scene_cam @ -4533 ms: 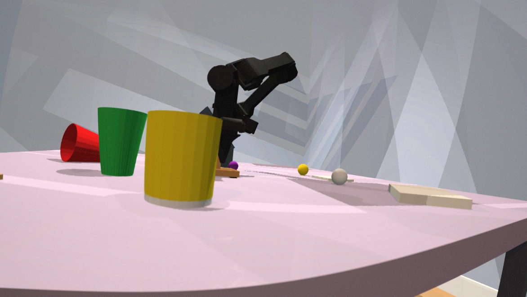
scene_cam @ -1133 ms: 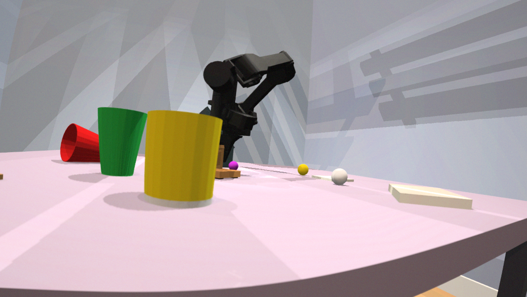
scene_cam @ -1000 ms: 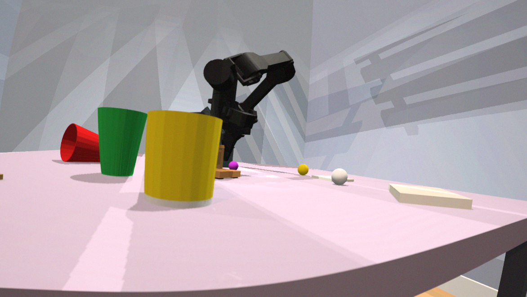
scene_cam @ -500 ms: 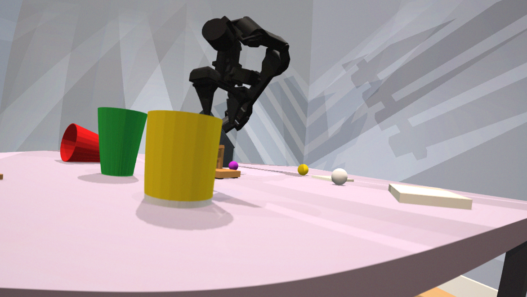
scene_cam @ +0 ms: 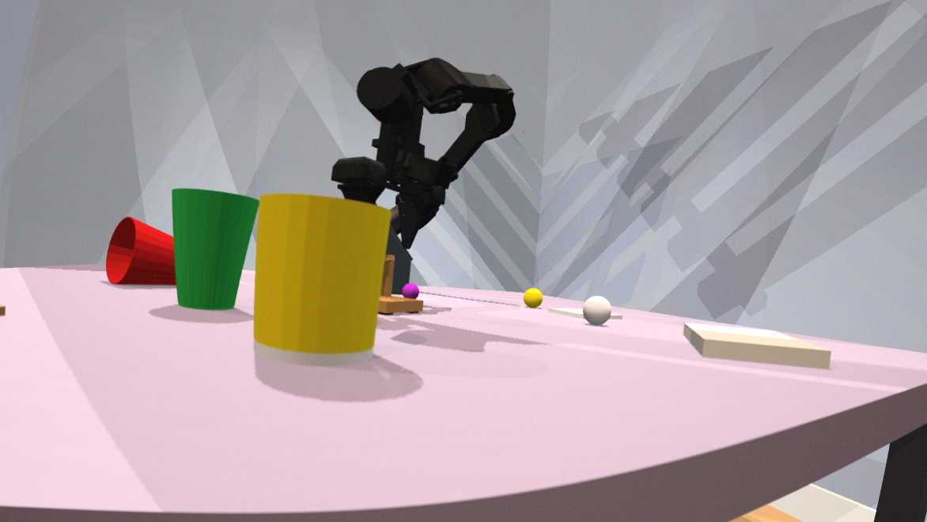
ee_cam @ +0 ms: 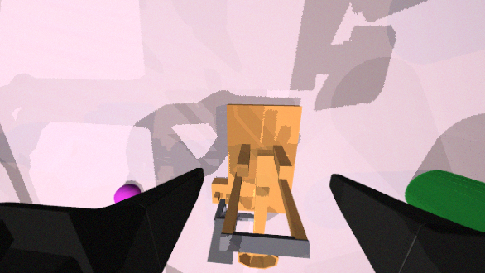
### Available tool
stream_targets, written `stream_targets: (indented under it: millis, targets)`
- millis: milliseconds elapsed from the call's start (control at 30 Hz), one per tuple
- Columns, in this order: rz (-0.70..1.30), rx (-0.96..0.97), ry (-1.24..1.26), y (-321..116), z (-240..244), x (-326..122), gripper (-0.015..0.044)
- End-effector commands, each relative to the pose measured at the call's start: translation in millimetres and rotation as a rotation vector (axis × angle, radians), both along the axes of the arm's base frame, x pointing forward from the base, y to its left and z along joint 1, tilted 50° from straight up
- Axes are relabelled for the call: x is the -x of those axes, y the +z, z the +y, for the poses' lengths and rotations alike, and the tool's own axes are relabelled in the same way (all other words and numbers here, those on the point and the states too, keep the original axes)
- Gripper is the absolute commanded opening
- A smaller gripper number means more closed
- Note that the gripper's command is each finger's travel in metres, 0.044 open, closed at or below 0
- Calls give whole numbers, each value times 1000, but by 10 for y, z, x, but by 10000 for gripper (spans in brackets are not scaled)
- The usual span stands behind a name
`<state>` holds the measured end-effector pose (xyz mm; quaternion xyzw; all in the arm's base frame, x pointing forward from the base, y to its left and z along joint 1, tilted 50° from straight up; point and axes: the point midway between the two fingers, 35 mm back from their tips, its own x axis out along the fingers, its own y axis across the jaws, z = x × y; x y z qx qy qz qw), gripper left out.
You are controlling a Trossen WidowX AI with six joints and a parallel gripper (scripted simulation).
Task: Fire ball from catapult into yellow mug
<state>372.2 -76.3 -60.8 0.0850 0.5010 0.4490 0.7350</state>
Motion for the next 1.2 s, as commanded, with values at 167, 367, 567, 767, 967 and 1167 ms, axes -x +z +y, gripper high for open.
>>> stream_targets:
  millis: [167, 367, 567, 767, 967, 1167]
  targets:
    - [6, -7, -9, -85, 87, -5, 440]
    - [6, -7, -10, -151, 159, -20, 440]
    - [6, -8, -10, -216, 233, -33, 440]
    - [5, -8, -10, -279, 307, -43, 440]
    - [5, -10, -9, -341, 381, -50, 440]
    - [5, -11, -9, -386, 437, -54, 440]
